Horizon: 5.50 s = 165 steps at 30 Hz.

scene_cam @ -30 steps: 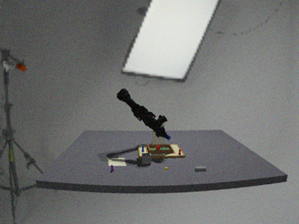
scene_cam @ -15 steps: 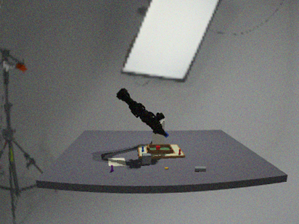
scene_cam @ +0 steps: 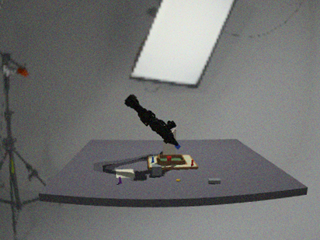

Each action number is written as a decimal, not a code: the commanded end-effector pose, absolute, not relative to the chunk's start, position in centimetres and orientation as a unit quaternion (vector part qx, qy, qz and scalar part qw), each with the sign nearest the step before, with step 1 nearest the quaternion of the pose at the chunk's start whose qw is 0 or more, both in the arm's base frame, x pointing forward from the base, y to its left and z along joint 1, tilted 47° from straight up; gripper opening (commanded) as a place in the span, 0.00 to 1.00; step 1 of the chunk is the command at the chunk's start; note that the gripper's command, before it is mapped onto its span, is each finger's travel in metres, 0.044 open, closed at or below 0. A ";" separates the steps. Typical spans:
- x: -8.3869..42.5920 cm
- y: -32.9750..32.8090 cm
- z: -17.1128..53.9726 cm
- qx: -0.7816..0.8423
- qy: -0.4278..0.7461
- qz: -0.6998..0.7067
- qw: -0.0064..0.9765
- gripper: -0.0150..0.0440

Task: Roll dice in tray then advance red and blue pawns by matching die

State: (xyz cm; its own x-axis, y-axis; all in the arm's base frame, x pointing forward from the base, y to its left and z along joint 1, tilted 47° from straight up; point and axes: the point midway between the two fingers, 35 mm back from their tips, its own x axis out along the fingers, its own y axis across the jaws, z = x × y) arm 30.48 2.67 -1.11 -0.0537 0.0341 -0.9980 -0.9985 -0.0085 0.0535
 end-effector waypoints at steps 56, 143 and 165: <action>37.6 7.9 -11.2 -0.260 0.652 -0.295 0.648 0.59; 37.6 12.6 -6.8 -0.260 0.653 -0.294 0.649 0.25; 34.1 8.2 -10.6 -0.260 0.653 -0.294 0.648 0.25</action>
